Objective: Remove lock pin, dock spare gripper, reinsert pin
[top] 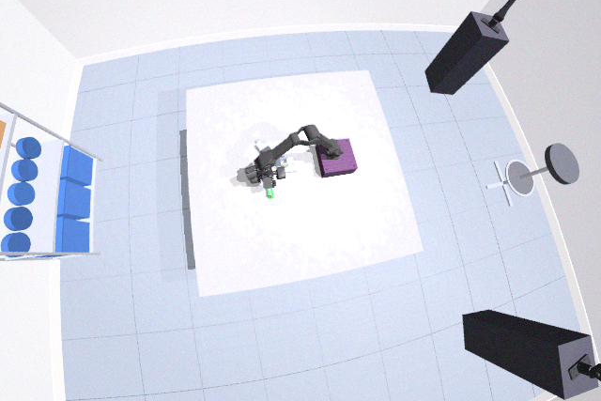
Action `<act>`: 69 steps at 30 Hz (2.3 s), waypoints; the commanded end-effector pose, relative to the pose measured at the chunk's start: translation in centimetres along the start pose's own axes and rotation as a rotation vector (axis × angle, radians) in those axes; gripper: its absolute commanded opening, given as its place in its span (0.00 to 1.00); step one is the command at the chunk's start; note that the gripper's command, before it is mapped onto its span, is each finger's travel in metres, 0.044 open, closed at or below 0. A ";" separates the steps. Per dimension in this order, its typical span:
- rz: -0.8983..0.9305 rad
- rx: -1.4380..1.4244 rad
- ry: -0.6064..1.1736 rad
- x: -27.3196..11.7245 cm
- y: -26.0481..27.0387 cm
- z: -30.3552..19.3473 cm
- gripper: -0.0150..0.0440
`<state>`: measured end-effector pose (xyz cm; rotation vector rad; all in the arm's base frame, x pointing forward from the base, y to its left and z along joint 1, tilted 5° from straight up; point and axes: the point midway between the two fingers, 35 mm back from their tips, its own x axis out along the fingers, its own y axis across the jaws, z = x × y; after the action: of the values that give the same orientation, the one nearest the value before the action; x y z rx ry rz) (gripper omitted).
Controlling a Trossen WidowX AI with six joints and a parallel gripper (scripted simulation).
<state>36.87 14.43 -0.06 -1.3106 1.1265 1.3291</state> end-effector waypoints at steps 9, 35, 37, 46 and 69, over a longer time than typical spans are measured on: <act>0.000 -0.003 0.000 -3.3 0.0 0.3 1.00; -0.065 -0.092 0.068 -9.9 -1.0 -2.1 1.00; -0.126 -0.197 0.181 -9.4 -1.8 -6.4 1.00; -0.115 -0.469 0.614 -9.3 -0.4 -20.0 1.00; -0.116 -0.469 0.612 -2.0 -0.3 -20.9 1.00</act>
<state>40.12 -6.15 1.81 -2.1911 1.1490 1.1848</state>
